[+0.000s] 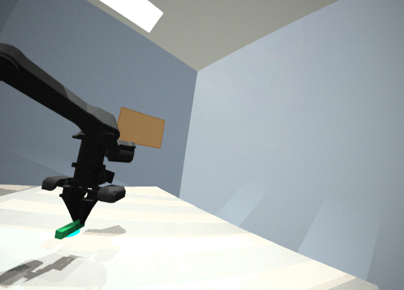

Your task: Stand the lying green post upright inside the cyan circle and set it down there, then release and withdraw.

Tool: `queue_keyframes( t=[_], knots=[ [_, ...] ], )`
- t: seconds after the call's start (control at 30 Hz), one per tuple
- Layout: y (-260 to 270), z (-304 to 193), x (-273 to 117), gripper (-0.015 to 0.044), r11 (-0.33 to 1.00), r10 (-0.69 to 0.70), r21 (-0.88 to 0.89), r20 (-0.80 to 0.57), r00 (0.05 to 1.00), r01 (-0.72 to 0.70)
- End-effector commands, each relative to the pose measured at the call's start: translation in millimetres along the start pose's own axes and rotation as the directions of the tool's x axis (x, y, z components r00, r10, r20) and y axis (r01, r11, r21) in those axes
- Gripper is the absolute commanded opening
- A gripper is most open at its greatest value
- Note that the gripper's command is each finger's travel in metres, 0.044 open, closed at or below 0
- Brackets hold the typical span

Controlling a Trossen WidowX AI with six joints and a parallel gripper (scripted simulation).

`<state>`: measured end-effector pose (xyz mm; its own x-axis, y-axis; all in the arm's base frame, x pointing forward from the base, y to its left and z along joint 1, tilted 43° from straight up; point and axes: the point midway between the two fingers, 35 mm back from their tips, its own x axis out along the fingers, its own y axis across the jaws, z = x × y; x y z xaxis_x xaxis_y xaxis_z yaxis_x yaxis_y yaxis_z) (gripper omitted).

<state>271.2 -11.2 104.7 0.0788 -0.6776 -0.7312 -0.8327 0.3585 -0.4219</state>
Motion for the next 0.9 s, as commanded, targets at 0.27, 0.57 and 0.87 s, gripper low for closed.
queue_keyframes(
  t=[0.27, 0.57, 0.87],
  knots=[
    [3, -4, -32, 0.0023, 1.0, -0.001, 0.006, 0.0, 1.0, 0.001],
    [17, 19, -37, 0.0023, 0.999, 0.003, -0.053, 0.01, 1.0, -0.003],
    [34, 42, -41, 0.0023, 0.993, 0.008, -0.115, 0.017, 1.0, -0.006]
  ],
)
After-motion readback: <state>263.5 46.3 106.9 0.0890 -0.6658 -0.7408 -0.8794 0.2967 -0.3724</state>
